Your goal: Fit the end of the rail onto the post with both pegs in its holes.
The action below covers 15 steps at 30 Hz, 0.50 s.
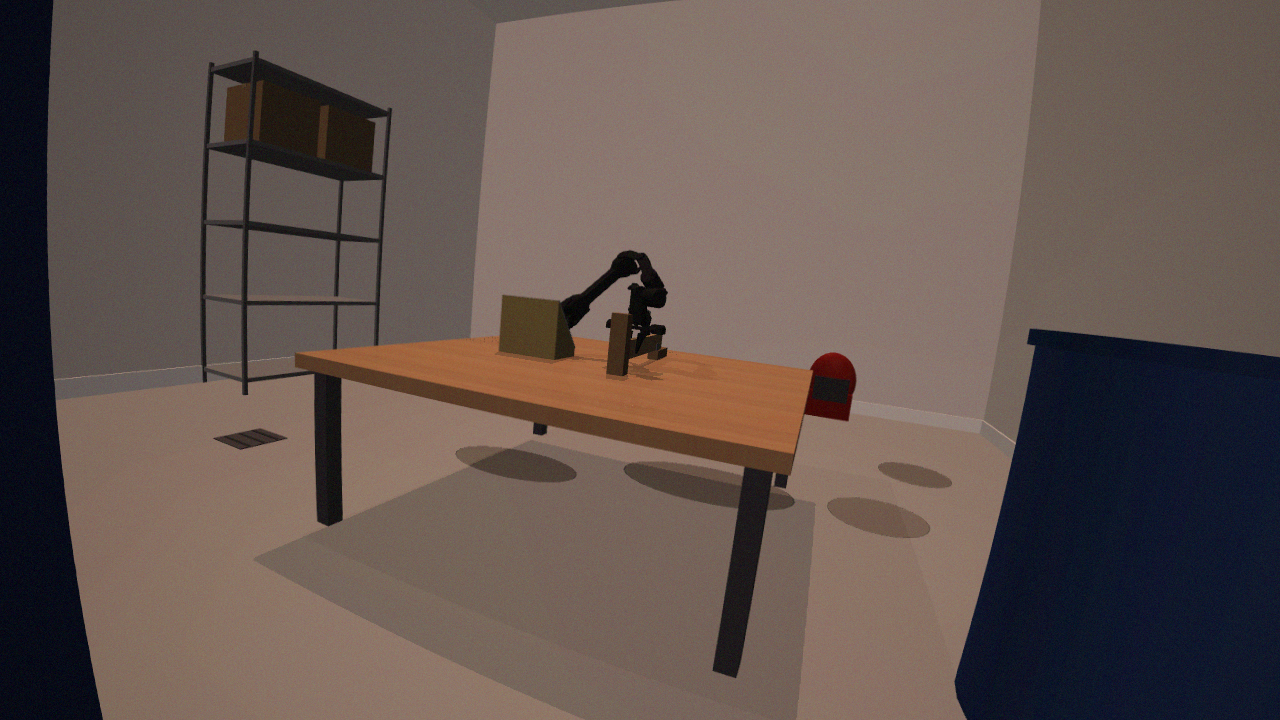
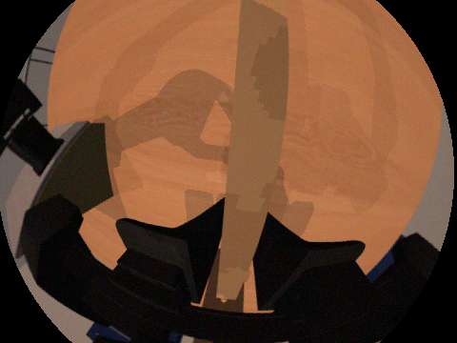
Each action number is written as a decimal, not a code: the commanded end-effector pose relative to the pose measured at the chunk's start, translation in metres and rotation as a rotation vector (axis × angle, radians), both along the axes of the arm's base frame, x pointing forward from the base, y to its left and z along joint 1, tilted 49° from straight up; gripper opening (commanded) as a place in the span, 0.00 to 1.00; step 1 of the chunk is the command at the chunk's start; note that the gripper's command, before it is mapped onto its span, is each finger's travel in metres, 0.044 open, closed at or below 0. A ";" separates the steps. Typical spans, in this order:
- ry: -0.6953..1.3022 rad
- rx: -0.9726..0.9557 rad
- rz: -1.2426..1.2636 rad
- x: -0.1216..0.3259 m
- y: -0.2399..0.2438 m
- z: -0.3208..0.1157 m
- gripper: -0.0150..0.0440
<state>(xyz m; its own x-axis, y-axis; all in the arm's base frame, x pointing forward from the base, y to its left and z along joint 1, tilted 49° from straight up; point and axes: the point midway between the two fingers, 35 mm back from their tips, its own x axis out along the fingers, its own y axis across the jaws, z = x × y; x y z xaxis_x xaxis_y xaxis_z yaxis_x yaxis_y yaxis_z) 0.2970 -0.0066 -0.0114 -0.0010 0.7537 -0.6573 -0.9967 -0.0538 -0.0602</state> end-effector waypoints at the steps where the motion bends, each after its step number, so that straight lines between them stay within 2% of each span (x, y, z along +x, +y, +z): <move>1: -0.009 -0.004 -0.008 0.002 -0.005 -0.001 0.25; 15: -0.009 -0.004 -0.008 0.003 -0.008 -0.003 0.25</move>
